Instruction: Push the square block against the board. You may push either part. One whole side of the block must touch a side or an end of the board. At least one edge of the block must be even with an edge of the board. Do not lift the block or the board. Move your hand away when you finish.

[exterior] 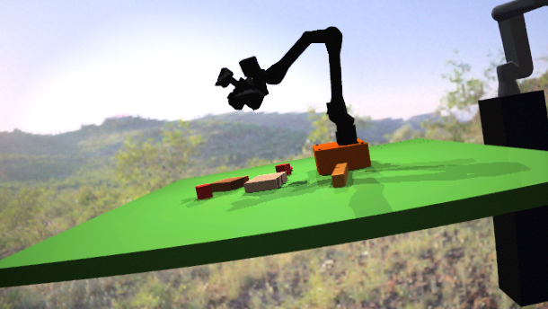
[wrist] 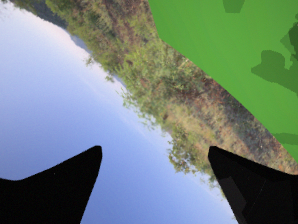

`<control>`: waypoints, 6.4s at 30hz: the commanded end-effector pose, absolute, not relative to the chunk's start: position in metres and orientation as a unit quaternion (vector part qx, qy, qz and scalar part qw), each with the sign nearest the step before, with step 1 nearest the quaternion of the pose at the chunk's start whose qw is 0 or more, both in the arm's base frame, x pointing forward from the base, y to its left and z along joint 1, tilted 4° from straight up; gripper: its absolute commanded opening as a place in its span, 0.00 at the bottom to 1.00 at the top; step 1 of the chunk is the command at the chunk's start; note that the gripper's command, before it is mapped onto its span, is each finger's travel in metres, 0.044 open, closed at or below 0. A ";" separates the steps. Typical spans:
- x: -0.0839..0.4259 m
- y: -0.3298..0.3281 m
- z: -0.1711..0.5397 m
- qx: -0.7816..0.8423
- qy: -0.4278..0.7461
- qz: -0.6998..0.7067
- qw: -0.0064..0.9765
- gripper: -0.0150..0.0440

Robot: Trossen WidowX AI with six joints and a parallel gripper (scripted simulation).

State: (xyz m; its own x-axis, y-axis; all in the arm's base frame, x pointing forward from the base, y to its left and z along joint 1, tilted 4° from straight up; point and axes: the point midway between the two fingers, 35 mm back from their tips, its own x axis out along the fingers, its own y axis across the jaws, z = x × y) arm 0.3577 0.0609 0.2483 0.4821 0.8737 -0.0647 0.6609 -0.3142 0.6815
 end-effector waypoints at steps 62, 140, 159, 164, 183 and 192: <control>0.291 0.193 0.064 0.430 0.642 -0.036 0.634 0.25; 0.269 0.183 -0.029 0.082 0.706 -0.031 0.702 0.25; 0.292 0.177 -0.029 0.082 0.706 -0.031 0.703 0.25; 0.298 0.175 -0.029 0.082 0.705 -0.031 0.703 0.25; 0.292 0.176 -0.029 0.082 0.706 -0.031 0.703 0.25; 0.277 0.179 -0.029 0.082 0.706 -0.031 0.703 0.25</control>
State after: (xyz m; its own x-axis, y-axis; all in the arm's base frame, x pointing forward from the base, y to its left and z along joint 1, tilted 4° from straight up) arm 0.2806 0.1787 -0.0297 -0.0040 0.0724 -0.9974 0.1557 0.9853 0.0709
